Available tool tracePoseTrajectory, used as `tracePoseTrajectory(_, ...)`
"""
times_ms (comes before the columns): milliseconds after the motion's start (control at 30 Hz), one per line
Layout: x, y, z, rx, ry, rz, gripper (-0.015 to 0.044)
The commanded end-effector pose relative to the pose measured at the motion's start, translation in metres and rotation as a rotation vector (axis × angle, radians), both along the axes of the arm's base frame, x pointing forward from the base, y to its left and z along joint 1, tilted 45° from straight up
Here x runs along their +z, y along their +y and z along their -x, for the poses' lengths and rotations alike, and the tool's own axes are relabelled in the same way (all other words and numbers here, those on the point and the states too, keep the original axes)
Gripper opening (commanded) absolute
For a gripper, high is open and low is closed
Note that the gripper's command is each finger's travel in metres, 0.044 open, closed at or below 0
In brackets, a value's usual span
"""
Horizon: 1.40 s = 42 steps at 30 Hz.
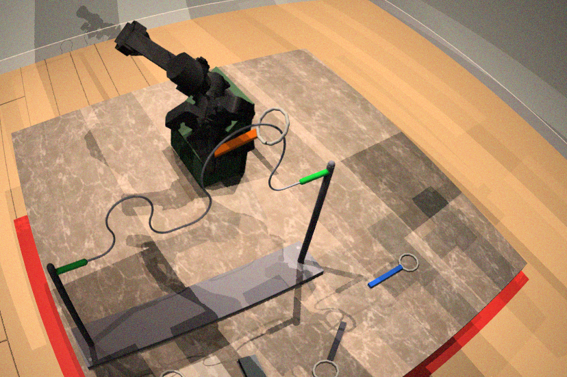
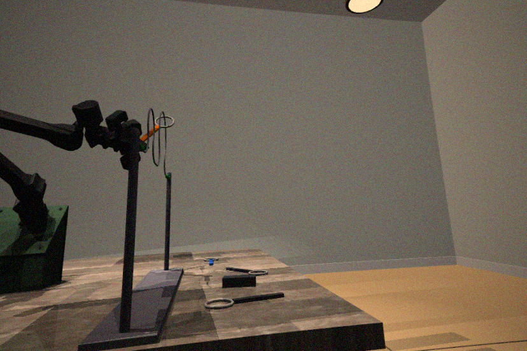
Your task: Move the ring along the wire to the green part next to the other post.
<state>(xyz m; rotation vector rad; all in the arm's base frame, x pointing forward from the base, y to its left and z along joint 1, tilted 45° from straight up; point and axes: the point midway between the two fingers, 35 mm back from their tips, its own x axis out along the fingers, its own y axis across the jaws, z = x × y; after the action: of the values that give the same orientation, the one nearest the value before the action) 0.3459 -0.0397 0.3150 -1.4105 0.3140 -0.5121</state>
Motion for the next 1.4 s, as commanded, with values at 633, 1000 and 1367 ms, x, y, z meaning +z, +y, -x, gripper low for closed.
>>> tracePoseTrajectory(633, 0.009, 0.001, -0.001, -0.006, 0.014, 0.294, -0.015)
tracePoseTrajectory(1000, 0.014, 0.002, -0.001, -0.011, 0.018, 0.43, -0.015)
tracePoseTrajectory(1367, 0.019, 0.003, -0.001, -0.016, 0.022, 0.568, -0.015)
